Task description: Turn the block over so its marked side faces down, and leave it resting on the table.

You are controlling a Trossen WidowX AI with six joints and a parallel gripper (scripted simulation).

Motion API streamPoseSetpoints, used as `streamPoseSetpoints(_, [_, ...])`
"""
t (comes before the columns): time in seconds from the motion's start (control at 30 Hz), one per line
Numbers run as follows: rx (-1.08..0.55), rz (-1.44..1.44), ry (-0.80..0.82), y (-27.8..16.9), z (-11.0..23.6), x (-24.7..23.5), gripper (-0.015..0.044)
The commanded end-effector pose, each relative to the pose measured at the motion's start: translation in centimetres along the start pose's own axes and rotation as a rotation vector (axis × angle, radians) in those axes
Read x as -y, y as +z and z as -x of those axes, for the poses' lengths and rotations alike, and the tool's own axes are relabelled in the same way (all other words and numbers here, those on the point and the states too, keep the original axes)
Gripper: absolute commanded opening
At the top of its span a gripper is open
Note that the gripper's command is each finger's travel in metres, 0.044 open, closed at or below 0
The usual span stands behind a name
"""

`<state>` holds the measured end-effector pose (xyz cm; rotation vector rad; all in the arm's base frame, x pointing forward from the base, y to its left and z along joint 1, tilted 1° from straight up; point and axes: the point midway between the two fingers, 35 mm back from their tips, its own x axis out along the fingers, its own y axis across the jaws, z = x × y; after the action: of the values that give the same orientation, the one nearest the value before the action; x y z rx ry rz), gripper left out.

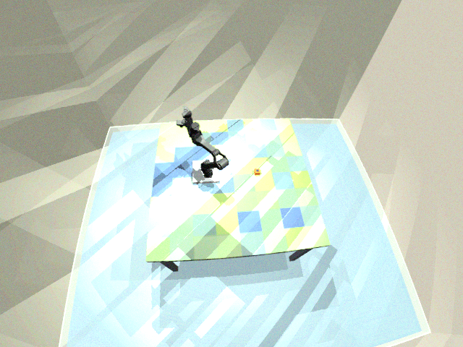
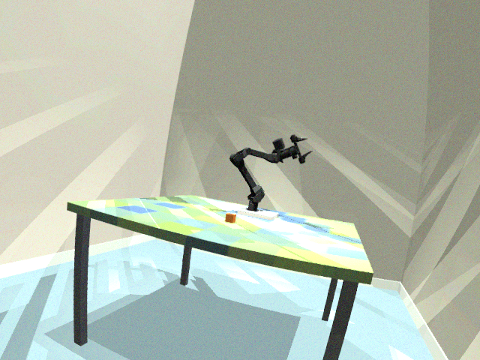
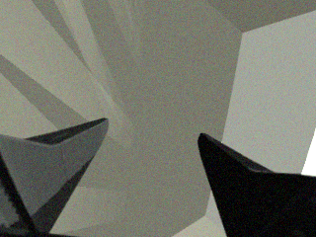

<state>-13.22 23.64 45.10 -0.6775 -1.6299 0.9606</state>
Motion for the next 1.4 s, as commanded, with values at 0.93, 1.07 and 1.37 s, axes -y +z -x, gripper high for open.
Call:
streamPoseSetpoints(0.93, [-1.083, -0.460, 0.662, -33.2, 4.3, -17.4, 0.0440])
streamPoseSetpoints(1.07, [-1.326, -0.605, 0.673, -38.0, 9.6, -18.4, 0.0440])
streamPoseSetpoints(1.37, [-1.916, -0.970, 0.541, -44.8, 24.1, -18.4, 0.0440])
